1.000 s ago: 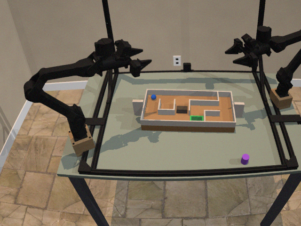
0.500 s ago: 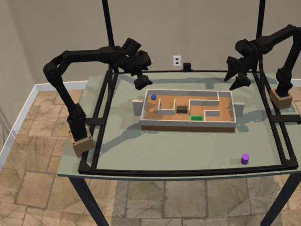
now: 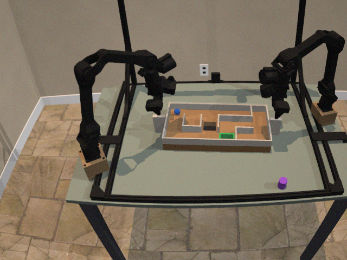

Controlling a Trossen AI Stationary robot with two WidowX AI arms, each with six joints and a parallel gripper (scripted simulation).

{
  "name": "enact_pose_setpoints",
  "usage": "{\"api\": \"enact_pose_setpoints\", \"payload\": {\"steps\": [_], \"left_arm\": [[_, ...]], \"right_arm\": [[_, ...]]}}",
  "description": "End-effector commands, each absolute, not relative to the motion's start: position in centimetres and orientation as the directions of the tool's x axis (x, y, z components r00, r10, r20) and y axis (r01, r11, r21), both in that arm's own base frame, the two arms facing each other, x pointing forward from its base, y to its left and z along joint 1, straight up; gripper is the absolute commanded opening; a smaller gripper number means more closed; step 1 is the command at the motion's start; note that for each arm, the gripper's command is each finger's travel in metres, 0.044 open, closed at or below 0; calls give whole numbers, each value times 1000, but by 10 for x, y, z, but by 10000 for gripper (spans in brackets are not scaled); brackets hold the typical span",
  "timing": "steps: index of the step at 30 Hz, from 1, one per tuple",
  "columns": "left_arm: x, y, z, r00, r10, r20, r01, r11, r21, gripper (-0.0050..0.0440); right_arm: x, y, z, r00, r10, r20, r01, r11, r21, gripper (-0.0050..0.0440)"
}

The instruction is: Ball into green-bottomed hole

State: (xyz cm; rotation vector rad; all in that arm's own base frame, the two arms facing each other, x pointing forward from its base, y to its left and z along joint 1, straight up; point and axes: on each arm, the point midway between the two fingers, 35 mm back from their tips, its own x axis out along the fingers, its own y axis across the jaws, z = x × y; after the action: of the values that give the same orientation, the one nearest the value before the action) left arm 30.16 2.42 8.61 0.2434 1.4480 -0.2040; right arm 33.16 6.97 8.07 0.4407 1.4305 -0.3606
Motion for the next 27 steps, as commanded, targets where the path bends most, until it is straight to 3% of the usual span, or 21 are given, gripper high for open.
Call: {"api": "enact_pose_setpoints", "payload": {"steps": [1, 27], "left_arm": [[294, 26, 80, 12, 2, -1000, 305, 952, 5, 400], [294, 26, 55, 0, 1, -1000, 307, 952, 1, 400]], "right_arm": [[326, 73, 70, 12, 4, -1000, 528, 849, 10, 400], [326, 74, 45, 0, 1, -1000, 531, 847, 1, 400]]}}
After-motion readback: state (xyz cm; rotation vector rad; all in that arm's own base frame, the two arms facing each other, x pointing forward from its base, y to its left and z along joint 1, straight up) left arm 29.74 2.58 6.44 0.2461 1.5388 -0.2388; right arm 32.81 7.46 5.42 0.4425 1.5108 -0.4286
